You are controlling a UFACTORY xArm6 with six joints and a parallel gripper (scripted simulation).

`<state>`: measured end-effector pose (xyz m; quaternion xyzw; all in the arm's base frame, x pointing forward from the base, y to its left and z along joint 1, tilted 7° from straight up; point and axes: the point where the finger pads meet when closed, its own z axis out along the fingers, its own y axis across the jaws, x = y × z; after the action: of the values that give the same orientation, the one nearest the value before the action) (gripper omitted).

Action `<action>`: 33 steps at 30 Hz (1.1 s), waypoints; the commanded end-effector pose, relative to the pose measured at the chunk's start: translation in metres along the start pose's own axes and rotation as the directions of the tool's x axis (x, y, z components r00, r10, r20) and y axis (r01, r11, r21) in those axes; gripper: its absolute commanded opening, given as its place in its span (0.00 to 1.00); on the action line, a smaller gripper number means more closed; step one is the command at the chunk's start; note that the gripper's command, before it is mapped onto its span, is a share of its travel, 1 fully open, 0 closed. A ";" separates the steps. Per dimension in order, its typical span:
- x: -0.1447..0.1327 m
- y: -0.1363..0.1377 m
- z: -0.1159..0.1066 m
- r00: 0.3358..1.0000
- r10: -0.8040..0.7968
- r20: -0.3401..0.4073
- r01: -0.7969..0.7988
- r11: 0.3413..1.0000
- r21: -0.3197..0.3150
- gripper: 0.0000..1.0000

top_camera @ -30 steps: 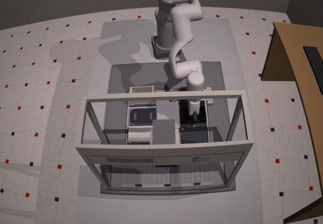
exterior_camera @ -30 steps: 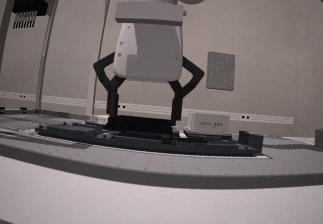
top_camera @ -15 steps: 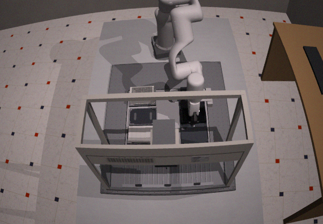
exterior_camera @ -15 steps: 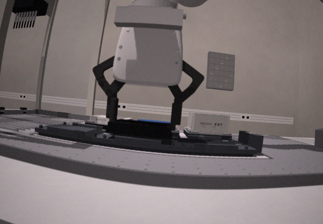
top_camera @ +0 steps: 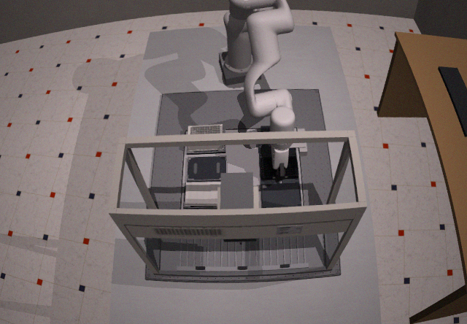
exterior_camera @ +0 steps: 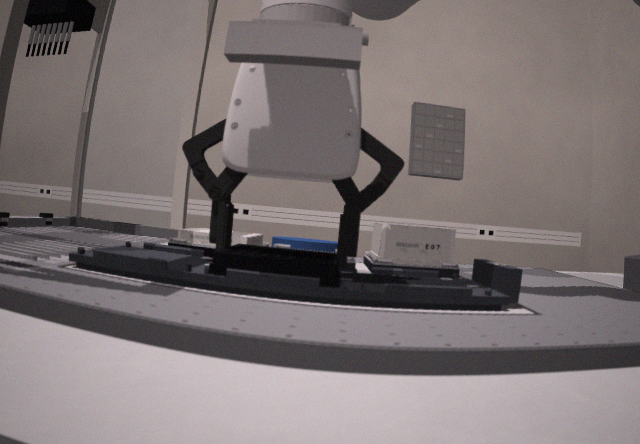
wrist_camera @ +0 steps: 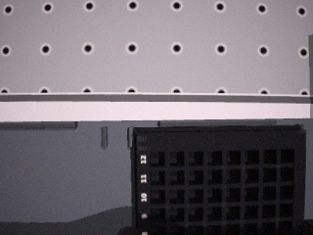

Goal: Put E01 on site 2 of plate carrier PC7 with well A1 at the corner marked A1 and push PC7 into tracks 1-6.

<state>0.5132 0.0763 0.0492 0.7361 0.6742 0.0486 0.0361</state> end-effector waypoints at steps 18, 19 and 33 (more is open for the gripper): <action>0.000 0.002 -0.001 1.000 0.000 -0.001 0.000 1.000 -0.004 1.00; 0.000 0.002 -0.001 1.000 0.000 -0.001 0.000 1.000 -0.004 1.00; 0.000 0.002 -0.001 1.000 0.000 -0.001 0.000 1.000 -0.005 1.00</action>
<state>0.5133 0.0763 0.0484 0.7361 0.6742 0.0487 0.0362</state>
